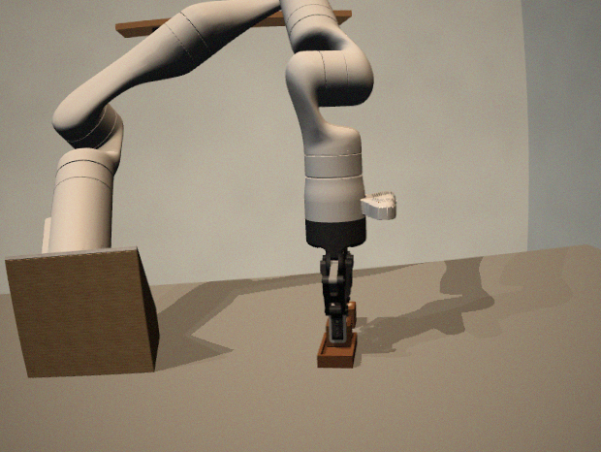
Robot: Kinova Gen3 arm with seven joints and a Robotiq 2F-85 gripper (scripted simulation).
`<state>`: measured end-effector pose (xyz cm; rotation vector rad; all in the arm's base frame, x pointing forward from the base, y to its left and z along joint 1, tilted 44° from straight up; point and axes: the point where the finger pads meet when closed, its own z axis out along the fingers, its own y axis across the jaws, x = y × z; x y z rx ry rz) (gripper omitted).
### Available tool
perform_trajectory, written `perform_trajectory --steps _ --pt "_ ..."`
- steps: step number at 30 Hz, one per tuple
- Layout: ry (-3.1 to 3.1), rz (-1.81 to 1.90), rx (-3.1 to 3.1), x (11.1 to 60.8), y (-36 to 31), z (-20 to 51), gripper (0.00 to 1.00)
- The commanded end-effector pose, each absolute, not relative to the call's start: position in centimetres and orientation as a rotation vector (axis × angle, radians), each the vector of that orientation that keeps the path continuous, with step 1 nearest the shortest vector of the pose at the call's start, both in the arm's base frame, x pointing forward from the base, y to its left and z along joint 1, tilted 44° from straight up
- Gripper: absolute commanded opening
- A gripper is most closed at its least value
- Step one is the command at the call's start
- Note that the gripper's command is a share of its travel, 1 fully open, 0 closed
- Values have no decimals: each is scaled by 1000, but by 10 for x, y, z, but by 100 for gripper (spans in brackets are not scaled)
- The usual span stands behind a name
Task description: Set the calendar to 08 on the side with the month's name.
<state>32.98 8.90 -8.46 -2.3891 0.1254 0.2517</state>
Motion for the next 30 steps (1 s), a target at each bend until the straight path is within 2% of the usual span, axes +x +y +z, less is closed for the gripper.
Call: perform_trajectory --steps 1,15,30 --pt "126 250 -2389 330 89 -84 28" --pt "126 250 -2389 334 71 -66 28" --pt "126 250 -2389 345 21 -12 28"
